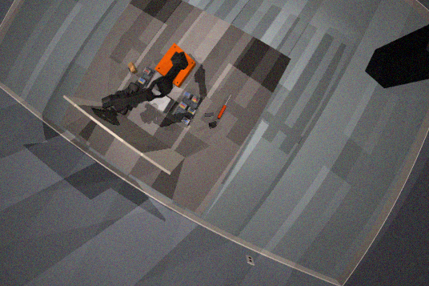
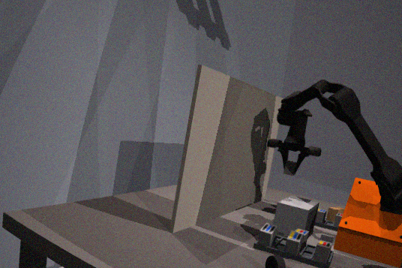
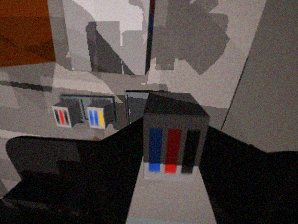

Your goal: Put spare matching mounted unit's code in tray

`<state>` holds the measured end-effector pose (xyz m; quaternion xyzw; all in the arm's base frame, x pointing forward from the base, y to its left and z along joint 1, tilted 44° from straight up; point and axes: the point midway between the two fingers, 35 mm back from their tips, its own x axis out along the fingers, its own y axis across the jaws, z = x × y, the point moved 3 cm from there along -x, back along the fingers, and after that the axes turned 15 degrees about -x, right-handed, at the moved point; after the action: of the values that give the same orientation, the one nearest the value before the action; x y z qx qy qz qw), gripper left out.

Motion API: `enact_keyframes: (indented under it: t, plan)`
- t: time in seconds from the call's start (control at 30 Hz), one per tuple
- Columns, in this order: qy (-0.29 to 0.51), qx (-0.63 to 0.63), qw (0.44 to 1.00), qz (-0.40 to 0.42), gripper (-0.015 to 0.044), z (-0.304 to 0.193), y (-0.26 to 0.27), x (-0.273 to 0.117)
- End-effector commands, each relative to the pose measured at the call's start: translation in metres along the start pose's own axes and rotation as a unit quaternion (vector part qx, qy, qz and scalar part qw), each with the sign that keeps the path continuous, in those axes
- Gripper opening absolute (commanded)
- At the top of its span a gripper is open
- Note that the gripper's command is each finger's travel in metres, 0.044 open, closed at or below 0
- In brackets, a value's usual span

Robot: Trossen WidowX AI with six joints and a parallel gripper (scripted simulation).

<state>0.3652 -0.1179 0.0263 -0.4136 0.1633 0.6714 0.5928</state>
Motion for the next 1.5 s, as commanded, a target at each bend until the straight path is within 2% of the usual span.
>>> enact_keyframes:
  t: [0.0, 0.33, 1.47]
  plan:
    - [0.000, -0.006, 1.000, 0.002, 0.0000, -0.027, 0.015, 0.001]
    - [-0.009, -0.018, 1.000, -0.002, 0.0000, -0.078, 0.053, 0.009]
    - [-0.008, -0.018, 1.000, -0.002, 0.0000, -0.083, 0.049, 0.047]
